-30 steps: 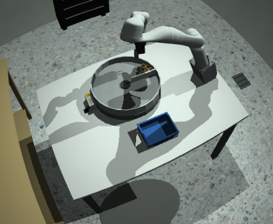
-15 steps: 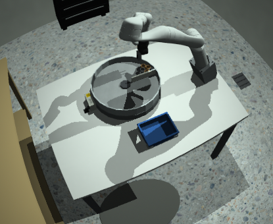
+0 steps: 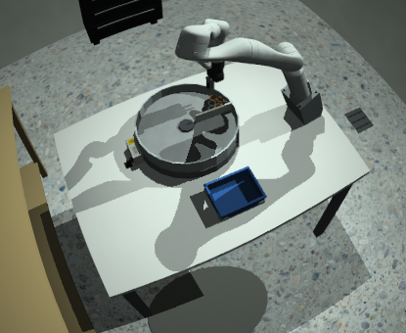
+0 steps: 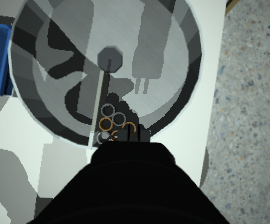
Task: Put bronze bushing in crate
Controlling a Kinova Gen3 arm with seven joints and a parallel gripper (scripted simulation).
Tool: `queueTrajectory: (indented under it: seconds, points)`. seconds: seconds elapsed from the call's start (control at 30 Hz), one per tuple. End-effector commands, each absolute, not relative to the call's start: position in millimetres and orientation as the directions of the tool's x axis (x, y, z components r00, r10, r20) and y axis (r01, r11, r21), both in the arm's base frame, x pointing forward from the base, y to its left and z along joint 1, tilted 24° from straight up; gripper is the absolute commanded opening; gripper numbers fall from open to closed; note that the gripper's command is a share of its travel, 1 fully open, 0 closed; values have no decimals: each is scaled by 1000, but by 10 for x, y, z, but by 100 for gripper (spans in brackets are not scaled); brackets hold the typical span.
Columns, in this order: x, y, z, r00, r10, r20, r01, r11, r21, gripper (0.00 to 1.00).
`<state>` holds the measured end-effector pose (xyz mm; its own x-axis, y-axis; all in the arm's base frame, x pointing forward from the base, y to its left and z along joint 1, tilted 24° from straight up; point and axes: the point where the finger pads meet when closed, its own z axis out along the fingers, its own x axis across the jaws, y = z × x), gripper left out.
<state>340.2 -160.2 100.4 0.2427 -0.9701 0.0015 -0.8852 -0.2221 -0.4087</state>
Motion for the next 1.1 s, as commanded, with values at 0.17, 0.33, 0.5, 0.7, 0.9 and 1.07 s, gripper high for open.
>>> queueTrajectory:
  seconds: [0.17,0.33,0.5,0.7,0.9,1.07]
  points:
    - [3346,-1611,968,254,-967,9,-881,-235,-411,40]
    - [3346,-1611,968,254,-967,9,-881,-235,-411,40]
    - [3392,-1601,863,254,-967,9,-881,-235,-411,40]
    - [3392,-1601,863,254,-967,9,-881,-235,-411,40]
    - [3392,-1601,863,254,-967,9,-881,-235,-411,40]
    - [3435,-1593,757,253,-968,9,-881,-234,-411,40]
